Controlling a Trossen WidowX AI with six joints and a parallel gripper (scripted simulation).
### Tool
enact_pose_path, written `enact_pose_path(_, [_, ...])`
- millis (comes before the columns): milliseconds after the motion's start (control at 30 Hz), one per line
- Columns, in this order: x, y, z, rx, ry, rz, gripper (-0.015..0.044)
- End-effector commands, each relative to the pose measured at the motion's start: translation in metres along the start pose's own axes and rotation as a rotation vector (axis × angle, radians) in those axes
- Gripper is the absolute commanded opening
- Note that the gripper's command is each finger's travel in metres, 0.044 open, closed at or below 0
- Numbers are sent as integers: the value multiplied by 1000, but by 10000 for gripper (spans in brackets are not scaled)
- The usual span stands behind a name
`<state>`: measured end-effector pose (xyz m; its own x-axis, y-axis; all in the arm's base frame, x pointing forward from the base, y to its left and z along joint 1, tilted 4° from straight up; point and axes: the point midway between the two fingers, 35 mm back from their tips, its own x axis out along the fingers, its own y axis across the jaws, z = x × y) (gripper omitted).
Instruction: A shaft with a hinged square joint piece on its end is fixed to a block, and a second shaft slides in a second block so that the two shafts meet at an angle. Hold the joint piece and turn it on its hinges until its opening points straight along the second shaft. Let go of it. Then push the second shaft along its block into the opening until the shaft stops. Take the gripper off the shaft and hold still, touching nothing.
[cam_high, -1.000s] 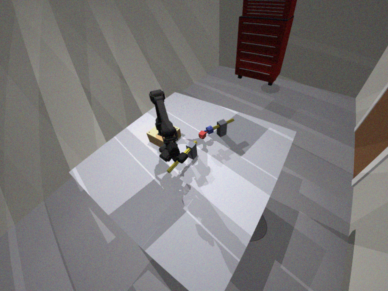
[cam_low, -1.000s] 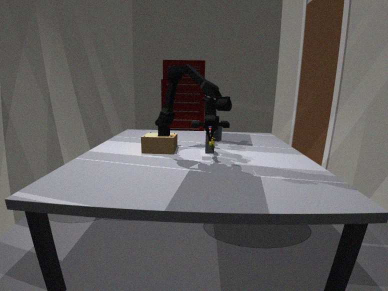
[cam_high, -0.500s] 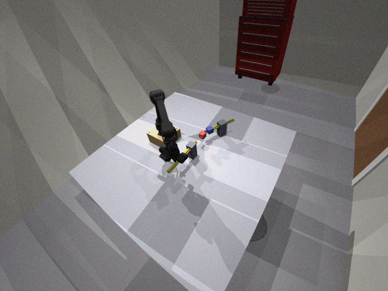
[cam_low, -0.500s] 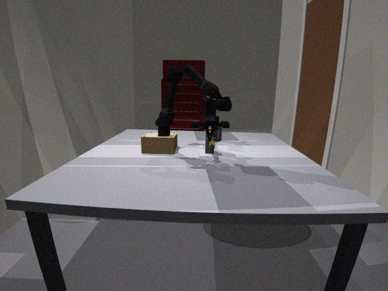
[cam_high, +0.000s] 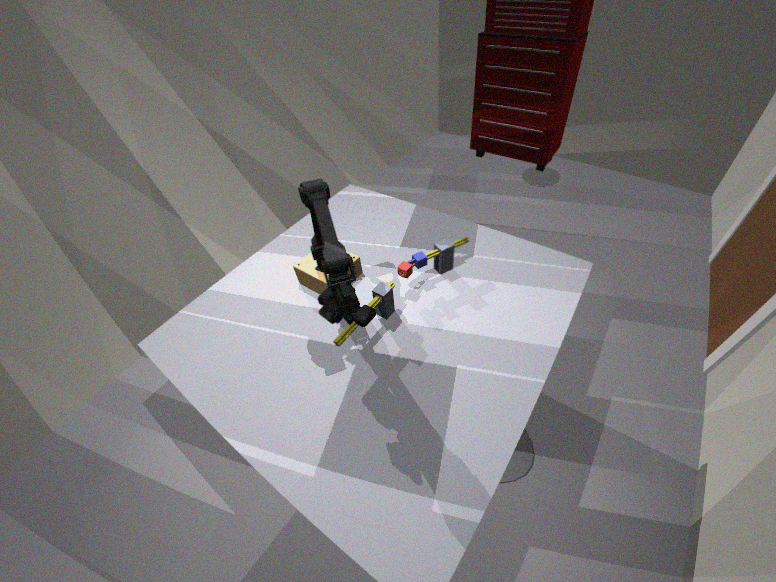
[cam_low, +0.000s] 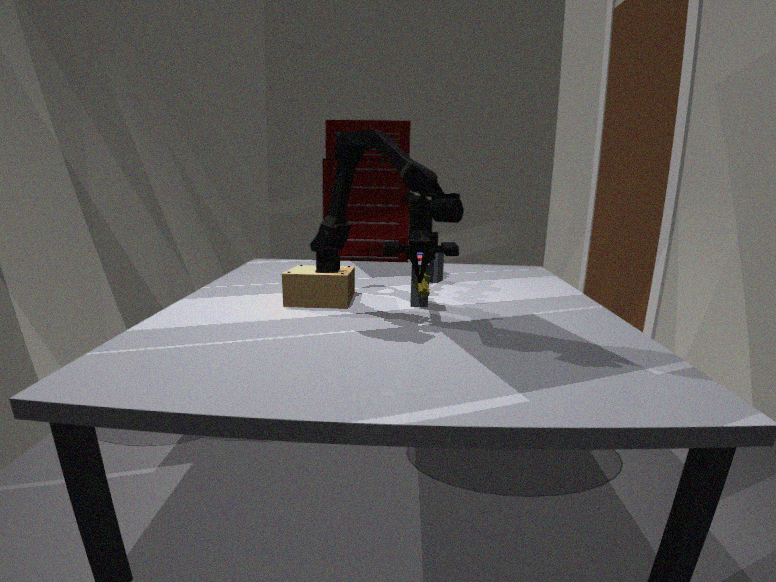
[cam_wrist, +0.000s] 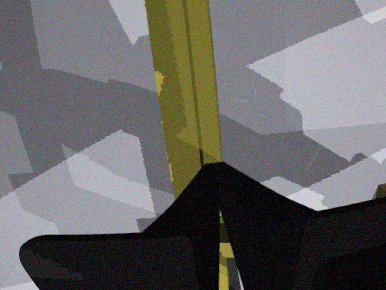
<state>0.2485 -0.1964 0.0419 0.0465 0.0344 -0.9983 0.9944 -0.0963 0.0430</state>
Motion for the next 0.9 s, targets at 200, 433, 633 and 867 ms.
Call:
enact_pose_path(200, [3,0,-1,0,0,0,0])
enact_pose_path(433, [3,0,-2,0,-3,3,0])
enact_pose_path(633, [4,0,-1,4,10,-8,0])
enact_pose_path(867, [4,0,-2,0,-3,3,0])
